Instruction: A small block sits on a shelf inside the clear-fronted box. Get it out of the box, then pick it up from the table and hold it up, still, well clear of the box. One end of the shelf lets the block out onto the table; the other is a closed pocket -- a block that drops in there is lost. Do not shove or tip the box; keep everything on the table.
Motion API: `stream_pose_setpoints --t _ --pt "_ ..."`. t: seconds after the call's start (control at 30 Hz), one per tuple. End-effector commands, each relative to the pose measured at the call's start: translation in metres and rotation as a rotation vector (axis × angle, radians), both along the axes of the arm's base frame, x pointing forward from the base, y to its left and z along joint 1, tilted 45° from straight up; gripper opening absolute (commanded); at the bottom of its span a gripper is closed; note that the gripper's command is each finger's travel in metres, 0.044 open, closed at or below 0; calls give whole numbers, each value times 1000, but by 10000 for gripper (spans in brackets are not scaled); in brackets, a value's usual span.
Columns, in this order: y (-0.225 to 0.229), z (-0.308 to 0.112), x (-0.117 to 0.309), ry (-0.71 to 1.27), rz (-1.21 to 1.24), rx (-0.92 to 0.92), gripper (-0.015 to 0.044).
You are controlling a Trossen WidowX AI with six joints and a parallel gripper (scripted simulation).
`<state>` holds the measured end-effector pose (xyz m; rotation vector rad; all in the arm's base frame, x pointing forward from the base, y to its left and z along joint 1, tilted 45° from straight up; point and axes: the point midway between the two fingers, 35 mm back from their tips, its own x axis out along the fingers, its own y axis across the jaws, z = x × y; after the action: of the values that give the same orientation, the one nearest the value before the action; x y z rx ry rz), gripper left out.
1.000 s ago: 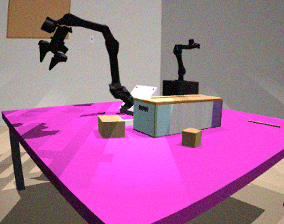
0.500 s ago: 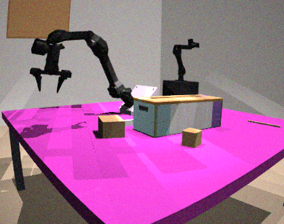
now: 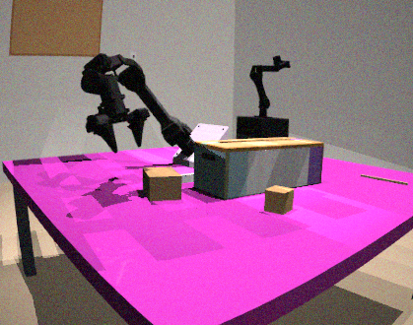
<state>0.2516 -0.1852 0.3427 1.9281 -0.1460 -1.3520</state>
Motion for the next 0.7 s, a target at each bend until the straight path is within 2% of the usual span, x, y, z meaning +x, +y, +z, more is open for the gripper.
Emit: stream_pose_setpoints --t 0.0,0.33,0.67 --pt "36 -22 33 94 167 -7 400" --pt "147 -90 91 321 571 -30 400" --pt "245 -178 74 710 810 -130 400"
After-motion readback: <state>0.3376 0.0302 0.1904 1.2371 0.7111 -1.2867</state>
